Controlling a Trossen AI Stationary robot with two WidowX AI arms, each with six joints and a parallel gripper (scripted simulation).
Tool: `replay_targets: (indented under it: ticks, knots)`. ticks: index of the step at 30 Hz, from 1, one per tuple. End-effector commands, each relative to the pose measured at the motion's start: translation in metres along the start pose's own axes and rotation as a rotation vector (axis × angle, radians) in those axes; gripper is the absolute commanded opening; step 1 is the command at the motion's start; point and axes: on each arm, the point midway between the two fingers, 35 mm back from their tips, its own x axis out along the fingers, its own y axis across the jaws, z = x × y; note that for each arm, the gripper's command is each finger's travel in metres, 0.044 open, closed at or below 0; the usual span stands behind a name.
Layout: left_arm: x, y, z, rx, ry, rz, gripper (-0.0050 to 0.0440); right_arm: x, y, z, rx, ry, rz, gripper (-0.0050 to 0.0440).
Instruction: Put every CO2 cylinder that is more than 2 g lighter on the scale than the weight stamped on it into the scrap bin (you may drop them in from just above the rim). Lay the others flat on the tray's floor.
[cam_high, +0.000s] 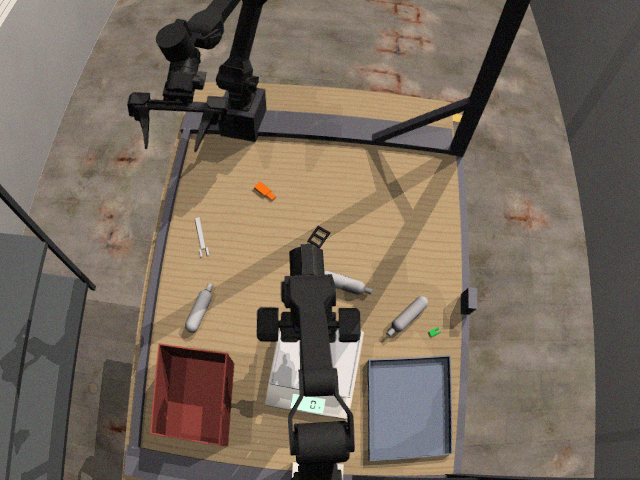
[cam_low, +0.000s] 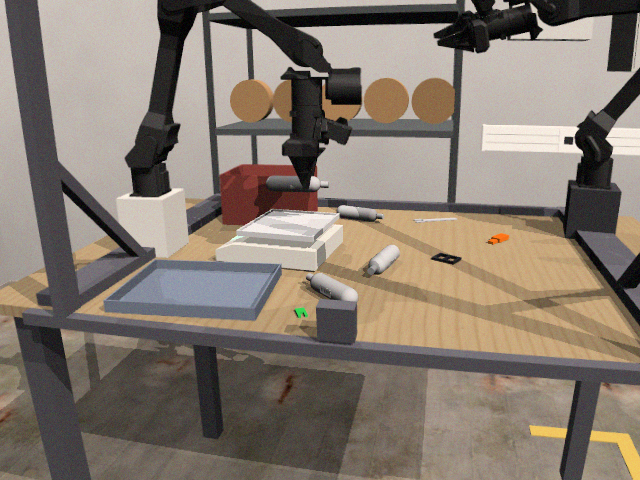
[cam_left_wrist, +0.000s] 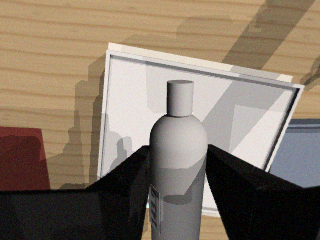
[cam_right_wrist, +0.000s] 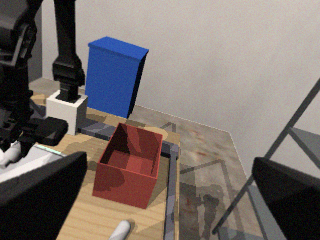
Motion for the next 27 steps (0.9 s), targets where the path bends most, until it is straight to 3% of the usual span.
replay_targets:
  ticks: [1,9,19,27]
  knots:
    - [-0.006,-0.009,-0.004,-0.008,-0.031,0.003,-0.0050,-0.002,-0.001,0.005,-0.058,0.056,0.089,0.0440]
    - [-0.004,-0.019,-0.010,-0.006,-0.032,0.003,-0.0050,-0.014,0.006,0.001,-0.100,0.139,0.281,0.0440]
    - [0.018,-0.020,-0.012,-0.006,-0.003,0.004,-0.0050,-0.036,0.022,-0.009,-0.020,0.228,0.463,0.0440]
    - [0.024,-0.020,-0.008,-0.006,-0.027,0.003,-0.0050,-0.033,0.035,-0.026,0.031,0.298,0.498,0.0440]
